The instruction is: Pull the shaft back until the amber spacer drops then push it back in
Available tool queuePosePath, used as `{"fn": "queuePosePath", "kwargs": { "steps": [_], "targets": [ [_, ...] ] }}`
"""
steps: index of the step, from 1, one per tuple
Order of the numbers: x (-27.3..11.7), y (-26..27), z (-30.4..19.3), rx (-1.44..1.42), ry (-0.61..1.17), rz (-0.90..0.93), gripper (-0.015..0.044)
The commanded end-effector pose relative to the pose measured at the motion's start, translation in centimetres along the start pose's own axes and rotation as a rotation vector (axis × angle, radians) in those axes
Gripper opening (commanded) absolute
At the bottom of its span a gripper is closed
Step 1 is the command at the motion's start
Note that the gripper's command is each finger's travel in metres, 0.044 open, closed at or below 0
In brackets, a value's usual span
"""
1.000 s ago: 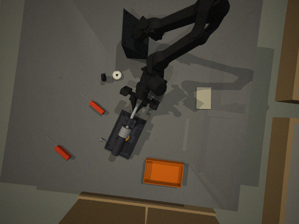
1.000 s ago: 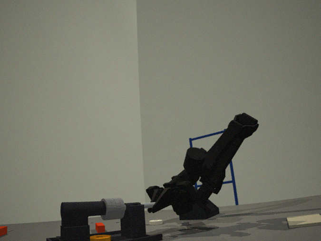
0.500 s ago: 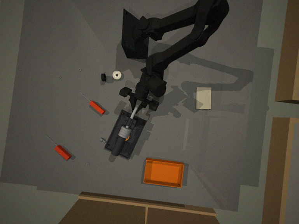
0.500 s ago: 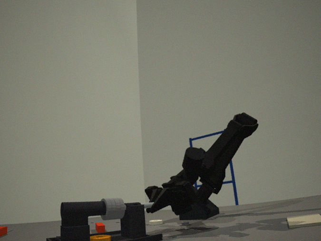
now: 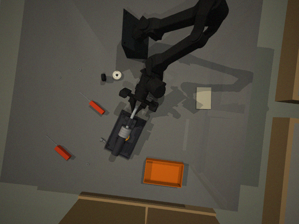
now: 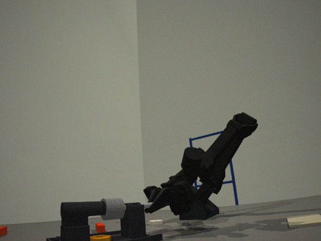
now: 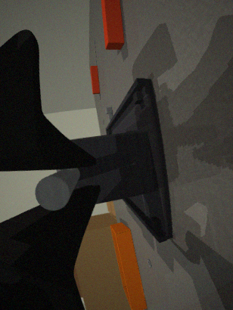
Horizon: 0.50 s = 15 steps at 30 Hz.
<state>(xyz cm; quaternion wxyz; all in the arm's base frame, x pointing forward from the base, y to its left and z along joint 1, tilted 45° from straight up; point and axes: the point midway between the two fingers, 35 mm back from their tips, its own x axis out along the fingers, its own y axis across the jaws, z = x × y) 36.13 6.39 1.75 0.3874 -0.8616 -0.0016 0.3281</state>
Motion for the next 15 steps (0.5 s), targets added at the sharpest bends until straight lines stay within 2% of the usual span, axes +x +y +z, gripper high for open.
{"fn": "queuePosePath", "kwargs": {
  "steps": [1, 15],
  "targets": [
    [0.22, -0.08, -0.24, -0.004, 0.004, 0.0, 0.0],
    [0.6, -0.09, -0.47, -0.004, 0.004, 0.0, 0.0]
  ]
}}
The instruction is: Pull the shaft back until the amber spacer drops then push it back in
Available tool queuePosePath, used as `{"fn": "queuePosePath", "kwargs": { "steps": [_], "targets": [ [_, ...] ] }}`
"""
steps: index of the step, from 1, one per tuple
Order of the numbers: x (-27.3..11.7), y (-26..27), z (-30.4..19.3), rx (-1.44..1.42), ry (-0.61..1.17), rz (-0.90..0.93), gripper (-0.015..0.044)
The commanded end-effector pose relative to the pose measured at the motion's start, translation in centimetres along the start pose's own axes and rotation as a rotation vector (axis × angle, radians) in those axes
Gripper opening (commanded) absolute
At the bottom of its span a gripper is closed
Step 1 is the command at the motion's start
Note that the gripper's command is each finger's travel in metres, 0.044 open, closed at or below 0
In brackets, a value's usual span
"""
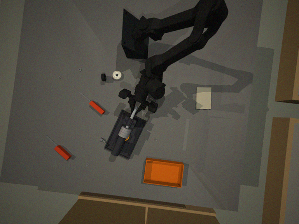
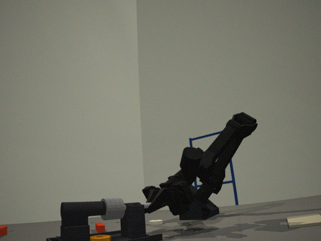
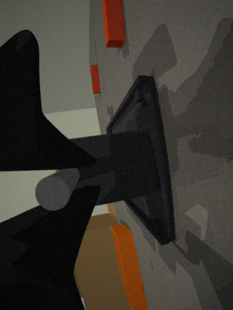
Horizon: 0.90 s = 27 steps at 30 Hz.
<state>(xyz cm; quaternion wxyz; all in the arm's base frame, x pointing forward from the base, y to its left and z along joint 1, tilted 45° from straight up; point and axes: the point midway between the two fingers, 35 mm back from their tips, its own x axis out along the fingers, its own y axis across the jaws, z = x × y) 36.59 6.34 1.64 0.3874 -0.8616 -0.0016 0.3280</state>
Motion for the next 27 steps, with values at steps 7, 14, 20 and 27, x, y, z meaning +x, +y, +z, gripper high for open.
{"fn": "queuePosePath", "kwargs": {
  "steps": [7, 14, 20, 27],
  "targets": [
    [0.39, -0.08, -0.34, -0.005, 0.004, 0.0, 0.0],
    [0.58, -0.09, -0.45, -0.005, 0.004, 0.0, 0.0],
    [0.74, -0.09, -0.55, -0.005, 0.004, 0.0, 0.0],
    [0.93, -0.09, -0.67, -0.005, 0.004, 0.0, 0.0]
  ]
}}
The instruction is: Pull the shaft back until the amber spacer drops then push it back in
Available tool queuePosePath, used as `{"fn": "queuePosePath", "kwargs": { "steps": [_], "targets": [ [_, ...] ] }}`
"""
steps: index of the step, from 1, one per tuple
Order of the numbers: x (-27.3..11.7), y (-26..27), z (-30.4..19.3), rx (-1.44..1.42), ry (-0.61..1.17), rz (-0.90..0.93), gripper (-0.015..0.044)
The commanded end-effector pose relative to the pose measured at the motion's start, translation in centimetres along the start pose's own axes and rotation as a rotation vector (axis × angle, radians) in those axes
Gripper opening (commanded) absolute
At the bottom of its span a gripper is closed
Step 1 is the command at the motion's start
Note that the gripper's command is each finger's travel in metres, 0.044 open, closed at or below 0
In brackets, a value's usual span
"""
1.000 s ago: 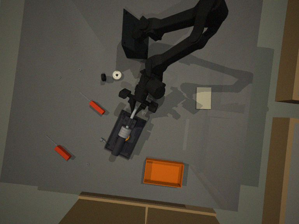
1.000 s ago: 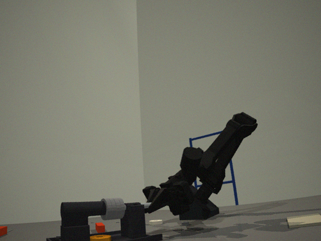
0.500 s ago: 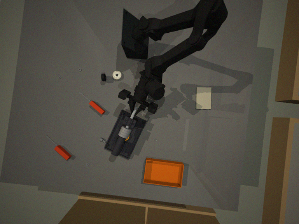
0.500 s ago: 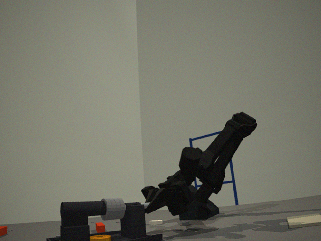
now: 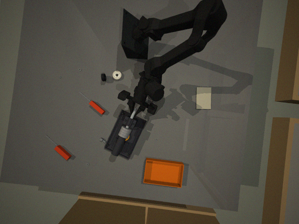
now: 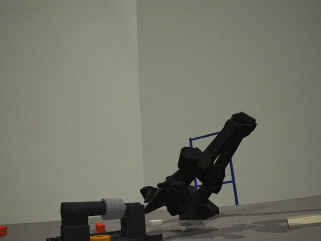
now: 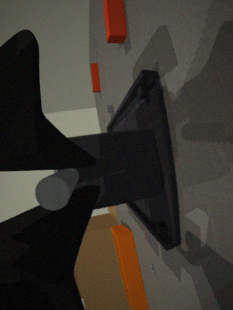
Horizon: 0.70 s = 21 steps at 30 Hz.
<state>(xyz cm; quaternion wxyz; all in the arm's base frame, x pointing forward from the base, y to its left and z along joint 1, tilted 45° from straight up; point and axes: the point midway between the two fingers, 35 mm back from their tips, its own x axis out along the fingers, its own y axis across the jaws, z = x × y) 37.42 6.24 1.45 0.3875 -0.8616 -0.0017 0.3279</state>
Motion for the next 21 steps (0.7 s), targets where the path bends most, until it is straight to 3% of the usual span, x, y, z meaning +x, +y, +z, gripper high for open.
{"fn": "queuePosePath", "kwargs": {
  "steps": [1, 21],
  "targets": [
    [0.22, -0.08, -0.24, -0.005, 0.004, 0.0, 0.0],
    [0.77, -0.09, -0.57, -0.005, 0.004, 0.0, 0.0]
  ]
}}
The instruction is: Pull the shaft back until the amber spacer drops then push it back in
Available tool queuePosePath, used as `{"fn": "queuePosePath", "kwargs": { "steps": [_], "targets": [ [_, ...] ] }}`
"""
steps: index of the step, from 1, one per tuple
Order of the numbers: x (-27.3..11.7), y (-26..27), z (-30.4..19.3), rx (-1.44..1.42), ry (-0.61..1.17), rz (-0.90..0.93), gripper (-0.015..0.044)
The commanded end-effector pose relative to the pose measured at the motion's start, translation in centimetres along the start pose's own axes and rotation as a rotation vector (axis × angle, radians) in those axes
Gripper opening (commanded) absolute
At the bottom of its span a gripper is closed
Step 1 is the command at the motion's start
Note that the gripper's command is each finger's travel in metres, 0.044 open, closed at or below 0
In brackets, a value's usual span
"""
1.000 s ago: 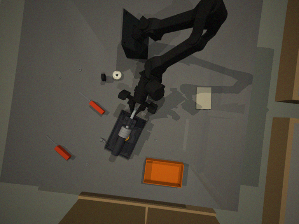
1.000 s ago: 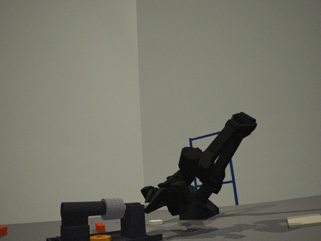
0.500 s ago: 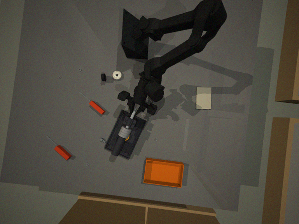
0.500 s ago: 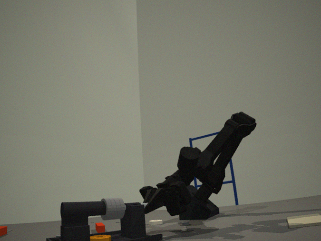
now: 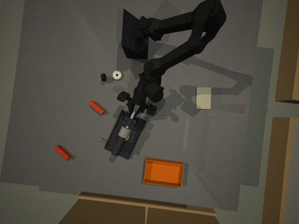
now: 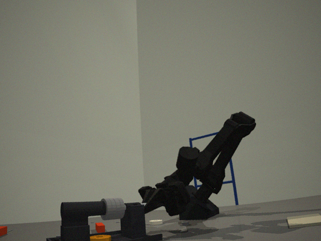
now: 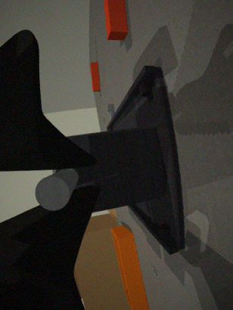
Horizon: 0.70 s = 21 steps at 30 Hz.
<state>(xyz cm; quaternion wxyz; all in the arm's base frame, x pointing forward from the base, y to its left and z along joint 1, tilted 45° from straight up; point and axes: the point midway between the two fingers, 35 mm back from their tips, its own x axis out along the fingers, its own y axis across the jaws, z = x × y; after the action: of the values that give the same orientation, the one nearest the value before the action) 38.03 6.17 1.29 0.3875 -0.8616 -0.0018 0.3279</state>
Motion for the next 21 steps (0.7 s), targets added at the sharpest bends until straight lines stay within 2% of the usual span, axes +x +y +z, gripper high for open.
{"fn": "queuePosePath", "kwargs": {
  "steps": [1, 11, 21],
  "targets": [
    [0.24, -0.09, -0.28, -0.005, 0.004, 0.0, 0.0],
    [0.3, -0.11, -0.34, -0.005, 0.004, 0.0, 0.0],
    [0.04, 0.02, 0.0, 0.0, -0.001, 0.0, 0.0263]
  ]
}}
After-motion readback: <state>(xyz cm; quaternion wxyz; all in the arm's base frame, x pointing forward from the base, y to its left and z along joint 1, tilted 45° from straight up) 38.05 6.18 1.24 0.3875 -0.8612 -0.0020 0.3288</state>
